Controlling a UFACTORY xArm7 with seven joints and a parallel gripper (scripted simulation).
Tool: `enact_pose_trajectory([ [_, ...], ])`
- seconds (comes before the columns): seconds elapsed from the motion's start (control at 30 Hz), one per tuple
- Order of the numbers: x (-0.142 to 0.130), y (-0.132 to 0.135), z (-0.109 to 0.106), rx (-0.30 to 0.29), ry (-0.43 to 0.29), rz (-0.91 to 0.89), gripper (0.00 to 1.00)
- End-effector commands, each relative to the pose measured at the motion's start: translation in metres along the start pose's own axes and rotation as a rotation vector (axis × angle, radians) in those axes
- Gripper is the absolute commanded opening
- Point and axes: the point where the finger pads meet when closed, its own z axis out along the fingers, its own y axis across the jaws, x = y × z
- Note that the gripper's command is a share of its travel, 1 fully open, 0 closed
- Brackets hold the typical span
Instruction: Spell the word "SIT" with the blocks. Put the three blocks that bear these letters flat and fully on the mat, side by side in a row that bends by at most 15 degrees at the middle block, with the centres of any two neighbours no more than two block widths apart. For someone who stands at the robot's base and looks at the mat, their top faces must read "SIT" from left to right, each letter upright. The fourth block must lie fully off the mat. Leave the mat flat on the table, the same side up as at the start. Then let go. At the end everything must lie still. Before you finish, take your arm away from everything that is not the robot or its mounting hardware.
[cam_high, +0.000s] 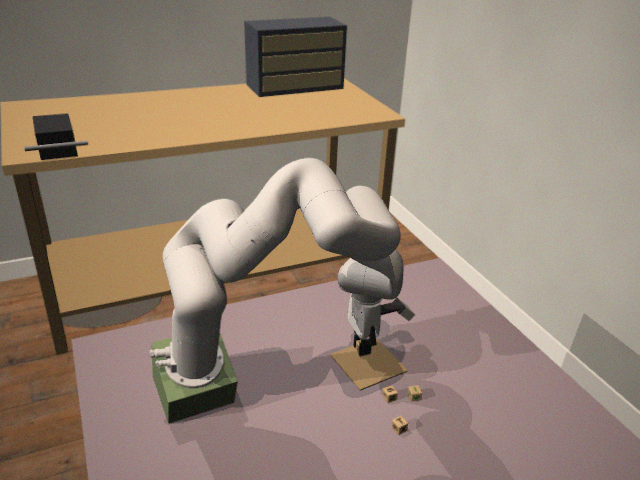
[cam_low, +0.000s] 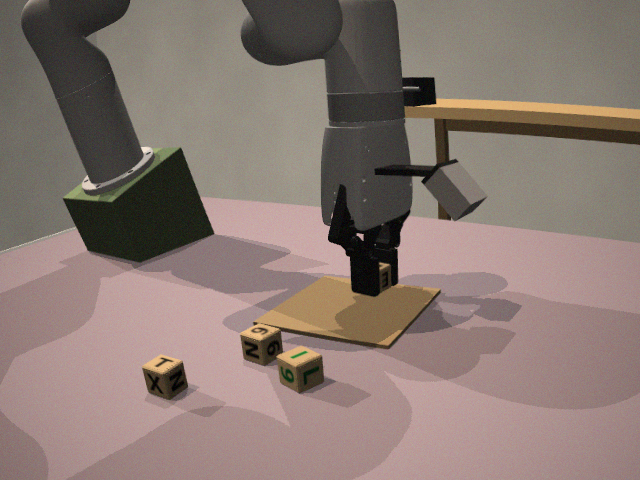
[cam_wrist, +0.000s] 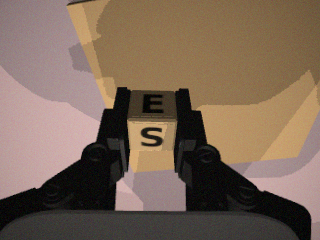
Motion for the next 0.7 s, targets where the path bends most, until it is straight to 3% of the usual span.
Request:
enact_pose_trajectory([
  [0.0,0.0015,-0.0007,-0.0004,0.001,0.004,0.0,0.21],
  [0.67,0.0015,-0.0007,0.002,0.001,0.004,0.0,0.21],
])
